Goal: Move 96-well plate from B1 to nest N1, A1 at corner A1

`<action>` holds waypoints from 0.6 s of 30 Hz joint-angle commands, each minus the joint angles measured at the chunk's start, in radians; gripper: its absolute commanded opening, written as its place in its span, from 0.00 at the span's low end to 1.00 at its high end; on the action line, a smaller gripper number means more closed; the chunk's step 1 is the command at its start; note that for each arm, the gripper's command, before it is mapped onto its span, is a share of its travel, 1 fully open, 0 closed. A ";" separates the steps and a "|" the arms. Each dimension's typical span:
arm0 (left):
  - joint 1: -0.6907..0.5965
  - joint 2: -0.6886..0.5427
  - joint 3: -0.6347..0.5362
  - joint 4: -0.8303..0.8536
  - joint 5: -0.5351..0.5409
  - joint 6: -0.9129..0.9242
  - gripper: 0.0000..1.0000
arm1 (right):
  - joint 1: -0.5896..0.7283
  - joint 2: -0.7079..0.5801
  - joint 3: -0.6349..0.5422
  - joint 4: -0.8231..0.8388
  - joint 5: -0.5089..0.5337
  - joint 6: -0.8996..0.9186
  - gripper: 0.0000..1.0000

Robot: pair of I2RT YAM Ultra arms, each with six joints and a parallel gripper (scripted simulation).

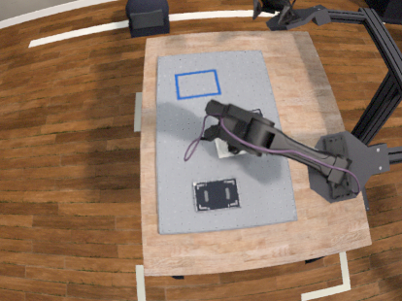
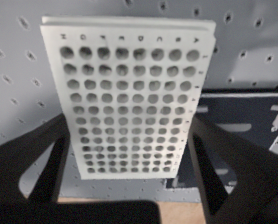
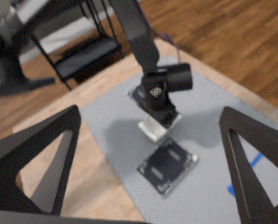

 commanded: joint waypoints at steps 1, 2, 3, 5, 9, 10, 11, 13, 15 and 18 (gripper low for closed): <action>0.013 -0.067 -0.074 0.063 0.016 0.127 0.79 | -0.058 0.104 0.069 0.154 -0.103 -0.076 1.00; 0.030 -0.084 -0.088 0.069 0.019 0.149 0.79 | -0.076 0.139 0.089 0.184 -0.120 -0.090 1.00; 0.047 -0.101 -0.100 0.074 0.021 0.171 0.79 | -0.093 0.176 0.109 0.213 -0.137 -0.105 1.00; 0.082 -0.133 -0.123 0.082 0.027 0.214 0.79 | -0.129 0.251 0.152 0.271 -0.171 -0.135 1.00; 0.154 -0.196 -0.156 0.090 0.038 0.297 0.79 | -0.202 0.410 0.242 0.387 -0.238 -0.195 1.00; 0.171 -0.210 -0.162 0.091 0.042 0.317 0.79 | -0.220 0.452 0.265 0.416 -0.255 -0.209 1.00; 0.188 -0.224 -0.167 0.081 0.046 0.336 0.79 | -0.239 0.495 0.289 0.444 -0.272 -0.223 1.00; 0.220 -0.250 -0.175 0.081 0.052 0.370 0.79 | -0.275 0.583 0.335 0.501 -0.306 -0.251 1.00; 0.220 -0.250 -0.175 0.081 0.052 0.370 0.79 | -0.275 0.583 0.335 0.501 -0.306 -0.251 1.00; 0.268 -0.289 -0.186 0.082 0.063 0.419 0.79 | -0.334 0.764 0.410 0.601 -0.364 -0.296 1.00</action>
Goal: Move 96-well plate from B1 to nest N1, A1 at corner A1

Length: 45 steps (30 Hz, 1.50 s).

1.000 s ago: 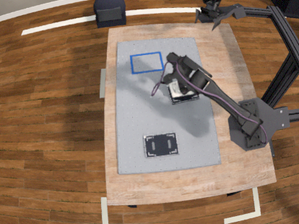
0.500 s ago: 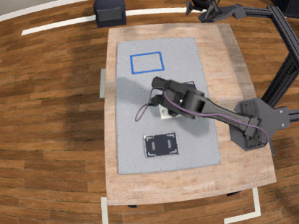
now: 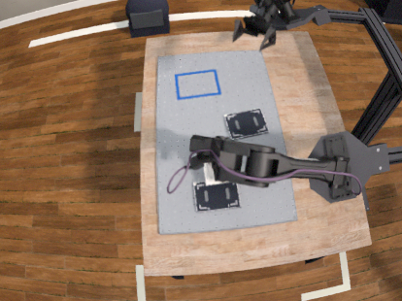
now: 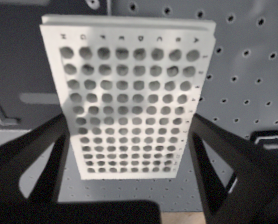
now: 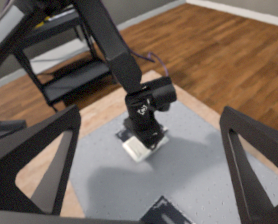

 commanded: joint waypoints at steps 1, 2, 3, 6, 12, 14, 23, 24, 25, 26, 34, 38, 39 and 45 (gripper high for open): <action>0.027 -0.057 -0.038 0.005 0.021 0.081 0.79 | -0.053 0.139 0.082 0.129 -0.093 -0.072 1.00; 0.039 -0.066 -0.041 0.005 0.023 0.092 0.79 | -0.071 0.186 0.105 0.155 -0.108 -0.086 1.00; 0.052 -0.076 -0.043 0.004 0.025 0.104 0.79 | -0.090 0.233 0.129 0.182 -0.124 -0.100 1.00; 0.084 -0.101 -0.049 0.004 0.030 0.134 0.79 | -0.142 0.378 0.198 0.257 -0.169 -0.140 1.00; 0.135 -0.141 -0.057 0.003 0.039 0.181 0.79 | -0.240 0.674 0.325 0.390 -0.248 -0.206 1.00; 0.135 -0.141 -0.057 0.003 0.039 0.181 0.79 | -0.240 0.674 0.325 0.390 -0.248 -0.206 1.00; 0.156 -0.162 -0.062 0.003 0.039 0.207 0.79 | -0.293 0.944 0.430 0.474 -0.303 -0.246 1.00; 0.156 -0.162 -0.063 0.003 0.039 0.207 0.79 | -0.293 0.935 0.429 0.476 -0.303 -0.247 1.00; 0.156 -0.162 -0.063 0.003 0.039 0.207 0.79 | -0.293 0.935 0.429 0.477 -0.304 -0.247 1.00; 0.148 -0.165 -0.068 0.021 0.040 0.207 0.79 | -0.293 0.935 0.428 0.477 -0.304 -0.247 1.00; 0.174 -0.116 -0.062 0.048 0.038 0.214 0.79 | -0.294 0.937 0.434 0.461 -0.305 -0.241 1.00; 0.168 -0.116 -0.062 0.048 0.038 0.214 0.79 | -0.294 0.937 0.434 0.461 -0.305 -0.241 1.00; 0.168 -0.116 -0.062 0.048 0.038 0.214 0.79 | -0.294 0.937 0.434 0.461 -0.305 -0.241 1.00; 0.169 -0.107 -0.059 0.063 0.046 0.238 0.79 | -0.294 0.937 0.424 0.460 -0.297 -0.239 1.00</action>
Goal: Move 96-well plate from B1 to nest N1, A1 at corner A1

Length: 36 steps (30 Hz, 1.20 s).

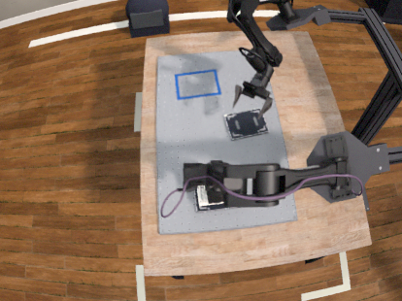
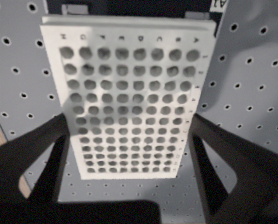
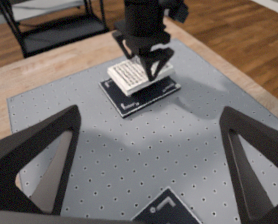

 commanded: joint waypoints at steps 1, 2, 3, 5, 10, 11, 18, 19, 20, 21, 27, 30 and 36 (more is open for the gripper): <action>-0.008 0.034 -0.011 0.019 0.006 0.025 0.79 | 0.010 -0.017 0.011 0.002 -0.007 -0.001 1.00; -0.008 0.034 -0.011 0.019 0.006 0.025 0.79 | 0.010 -0.017 0.011 0.002 -0.007 -0.001 1.00; -0.008 0.034 -0.011 0.019 0.006 0.025 0.79 | 0.010 -0.017 0.011 0.002 -0.007 -0.001 1.00; -0.007 0.044 -0.007 0.007 0.004 0.016 0.79 | 0.010 -0.017 0.011 0.002 -0.007 -0.001 1.00; -0.007 0.047 -0.004 0.007 0.004 0.016 0.79 | 0.010 -0.017 0.011 0.002 -0.007 -0.001 1.00; -0.007 0.047 -0.004 0.007 0.004 0.016 0.79 | 0.010 -0.017 0.011 0.002 -0.007 -0.001 1.00; -0.004 0.017 0.015 -0.003 0.007 0.017 0.79 | 0.010 -0.017 0.011 0.002 -0.007 -0.001 1.00; -0.004 0.017 0.015 -0.003 0.007 0.017 0.79 | 0.010 -0.017 0.011 0.002 -0.007 -0.001 1.00; -0.004 0.017 0.015 -0.003 0.007 0.017 0.79 | 0.010 -0.017 0.011 0.002 -0.007 -0.001 1.00; -0.004 0.017 0.015 -0.003 0.006 0.017 0.79 | 0.010 -0.017 0.011 0.002 -0.007 -0.001 1.00; -0.004 0.017 0.015 -0.003 0.006 0.017 0.79 | 0.010 -0.017 0.011 0.002 -0.007 -0.001 1.00; -0.005 0.016 0.015 -0.025 0.001 0.011 0.79 | 0.010 -0.017 0.011 0.002 -0.007 -0.001 1.00; -0.024 -0.012 -0.019 -0.054 -0.012 -0.012 0.79 | 0.010 -0.017 0.011 0.002 -0.007 -0.001 1.00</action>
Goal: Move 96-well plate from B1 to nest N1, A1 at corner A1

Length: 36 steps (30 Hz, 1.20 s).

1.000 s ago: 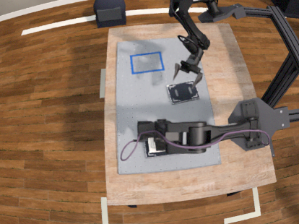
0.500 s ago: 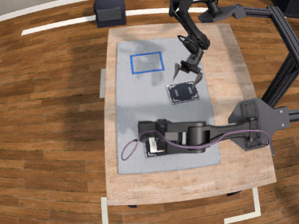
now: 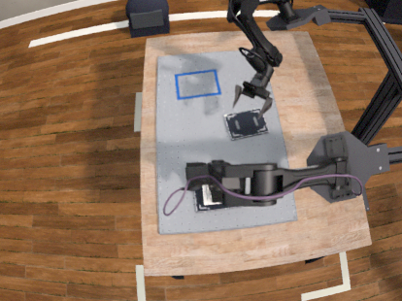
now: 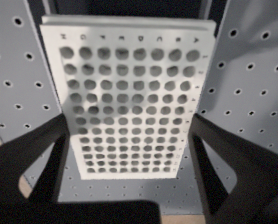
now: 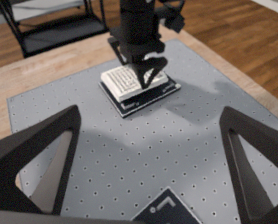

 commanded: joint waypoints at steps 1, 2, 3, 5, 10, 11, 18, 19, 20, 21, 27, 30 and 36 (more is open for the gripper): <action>-0.023 -0.045 -0.018 -0.022 -0.011 -0.014 0.79 | 0.010 -0.018 0.011 0.002 -0.007 -0.001 1.00; -0.026 -0.051 -0.020 -0.024 -0.008 -0.015 0.79 | 0.010 -0.018 0.011 0.002 -0.007 -0.001 1.00; -0.028 -0.055 -0.022 -0.009 -0.006 -0.007 0.79 | 0.010 -0.018 0.011 0.002 -0.007 -0.001 1.00; -0.028 -0.057 -0.022 -0.025 -0.004 -0.005 0.79 | 0.010 -0.018 0.011 0.002 -0.007 -0.001 1.00; -0.021 -0.064 -0.016 -0.006 -0.010 -0.016 0.79 | 0.010 -0.018 0.011 0.002 -0.007 -0.001 1.00; -0.021 -0.064 -0.017 -0.010 -0.006 -0.014 0.79 | 0.010 -0.018 0.011 0.002 -0.007 -0.001 1.00; -0.034 -0.059 0.002 0.012 0.000 -0.011 0.79 | 0.010 -0.018 0.011 0.002 -0.007 -0.001 1.00; -0.025 -0.052 0.016 0.023 0.007 0.003 0.79 | 0.010 -0.018 0.011 0.002 -0.007 -0.001 1.00; -0.020 -0.035 0.021 0.027 0.007 0.006 0.79 | 0.010 -0.018 0.011 0.002 -0.007 -0.001 1.00; -0.016 -0.020 0.025 0.012 0.001 -0.003 0.79 | 0.010 -0.018 0.011 0.002 -0.007 -0.001 1.00; -0.013 -0.013 0.028 0.008 -0.002 -0.005 0.79 | 0.010 -0.018 0.011 0.002 -0.007 -0.001 1.00; -0.013 -0.013 0.028 0.008 -0.002 -0.005 0.79 | 0.010 -0.018 0.011 0.002 -0.007 -0.001 1.00; -0.006 -0.005 0.030 0.051 0.011 0.018 0.79 | 0.010 -0.018 0.011 0.002 -0.007 -0.001 1.00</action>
